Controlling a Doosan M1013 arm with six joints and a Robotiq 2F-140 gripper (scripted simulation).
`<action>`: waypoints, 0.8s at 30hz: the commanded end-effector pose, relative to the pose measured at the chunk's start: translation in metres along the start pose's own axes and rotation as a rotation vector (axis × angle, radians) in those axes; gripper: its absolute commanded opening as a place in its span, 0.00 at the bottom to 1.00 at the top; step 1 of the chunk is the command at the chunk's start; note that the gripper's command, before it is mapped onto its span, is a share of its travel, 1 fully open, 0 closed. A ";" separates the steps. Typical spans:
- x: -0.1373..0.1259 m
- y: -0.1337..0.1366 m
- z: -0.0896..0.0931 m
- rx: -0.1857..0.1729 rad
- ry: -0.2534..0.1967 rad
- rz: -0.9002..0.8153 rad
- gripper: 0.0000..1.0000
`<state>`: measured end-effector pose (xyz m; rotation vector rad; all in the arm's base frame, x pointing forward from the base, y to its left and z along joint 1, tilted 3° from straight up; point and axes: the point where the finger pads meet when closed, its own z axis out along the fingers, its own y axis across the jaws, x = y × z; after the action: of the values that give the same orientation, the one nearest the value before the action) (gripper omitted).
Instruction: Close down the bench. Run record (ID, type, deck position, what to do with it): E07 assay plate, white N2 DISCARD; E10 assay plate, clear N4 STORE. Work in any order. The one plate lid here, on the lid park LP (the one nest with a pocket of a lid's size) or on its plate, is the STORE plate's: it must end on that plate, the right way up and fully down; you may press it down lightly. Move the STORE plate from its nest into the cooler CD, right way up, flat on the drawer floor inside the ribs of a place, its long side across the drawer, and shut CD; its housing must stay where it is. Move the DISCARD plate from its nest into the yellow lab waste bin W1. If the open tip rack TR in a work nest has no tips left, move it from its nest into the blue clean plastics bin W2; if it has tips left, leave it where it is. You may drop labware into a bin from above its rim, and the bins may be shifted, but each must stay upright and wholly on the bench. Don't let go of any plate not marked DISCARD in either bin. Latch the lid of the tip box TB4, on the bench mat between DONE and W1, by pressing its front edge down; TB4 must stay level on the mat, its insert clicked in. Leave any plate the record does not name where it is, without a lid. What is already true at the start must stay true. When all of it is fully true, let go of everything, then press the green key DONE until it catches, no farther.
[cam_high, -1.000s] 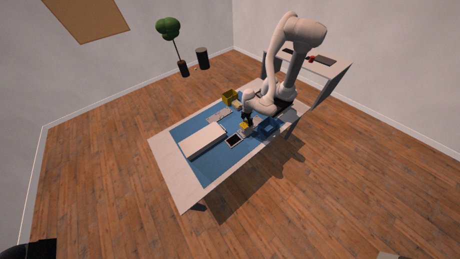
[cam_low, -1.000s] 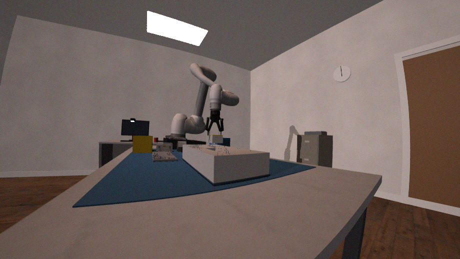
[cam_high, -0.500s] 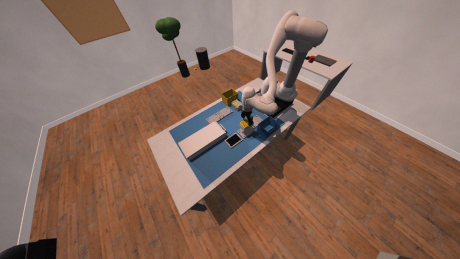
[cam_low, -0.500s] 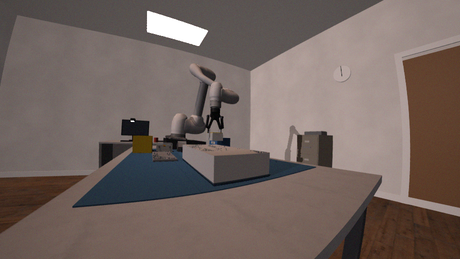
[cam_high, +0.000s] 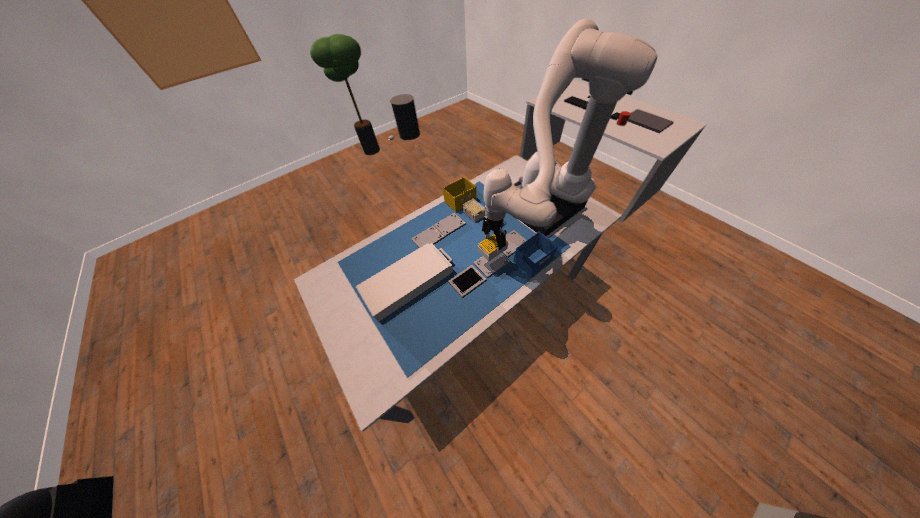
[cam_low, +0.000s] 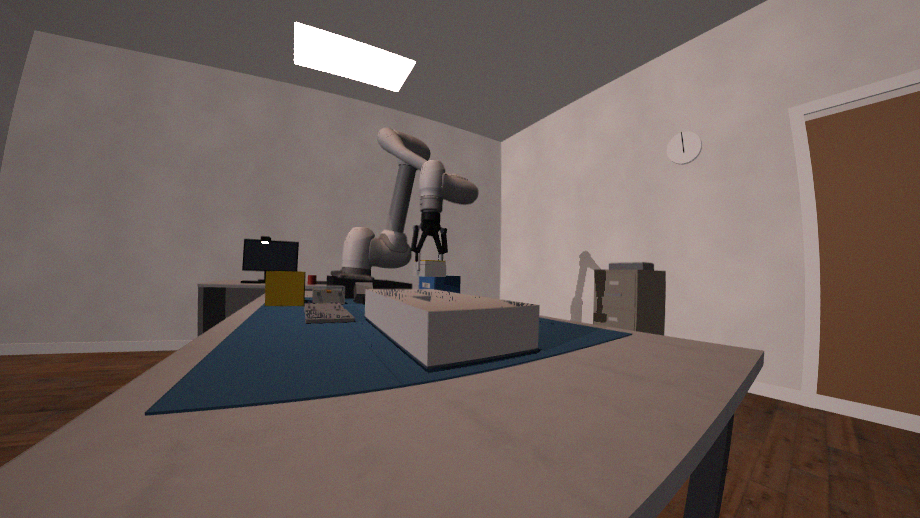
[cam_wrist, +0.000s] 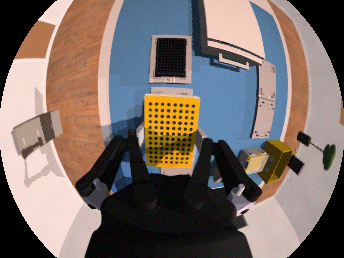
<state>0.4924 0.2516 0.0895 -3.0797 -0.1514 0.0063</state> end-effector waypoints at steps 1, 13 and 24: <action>0.000 0.000 -0.005 0.000 0.000 0.000 0.00; 0.000 0.000 -0.018 0.000 0.000 0.000 0.00; 0.000 0.000 -0.022 0.000 0.000 0.000 0.00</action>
<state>0.4925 0.2504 0.1111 -3.0797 -0.1514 0.0063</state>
